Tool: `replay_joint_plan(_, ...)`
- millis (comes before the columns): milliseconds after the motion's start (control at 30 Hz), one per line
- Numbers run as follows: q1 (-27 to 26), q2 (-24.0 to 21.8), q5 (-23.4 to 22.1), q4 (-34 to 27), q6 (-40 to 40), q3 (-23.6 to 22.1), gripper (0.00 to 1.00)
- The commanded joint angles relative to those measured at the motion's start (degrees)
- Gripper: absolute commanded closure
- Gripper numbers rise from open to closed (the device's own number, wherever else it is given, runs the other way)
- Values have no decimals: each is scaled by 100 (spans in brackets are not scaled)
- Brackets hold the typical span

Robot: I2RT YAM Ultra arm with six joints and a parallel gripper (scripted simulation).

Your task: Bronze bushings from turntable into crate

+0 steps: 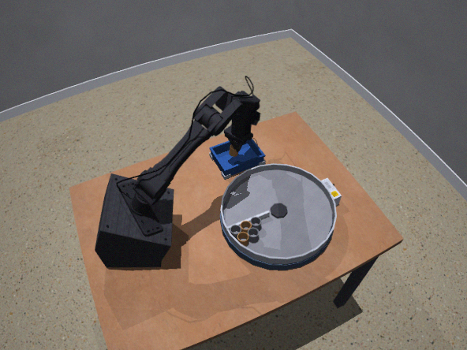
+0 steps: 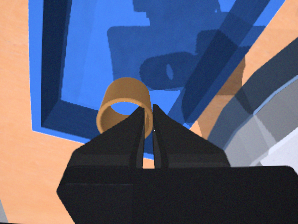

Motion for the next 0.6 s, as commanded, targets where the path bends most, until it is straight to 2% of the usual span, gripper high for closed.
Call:
replay_joint_plan(0, 76, -309, -36, 343, -101, 128, 100)
replay_joint_plan(567, 70, -268, 19, 354, -106, 155, 100)
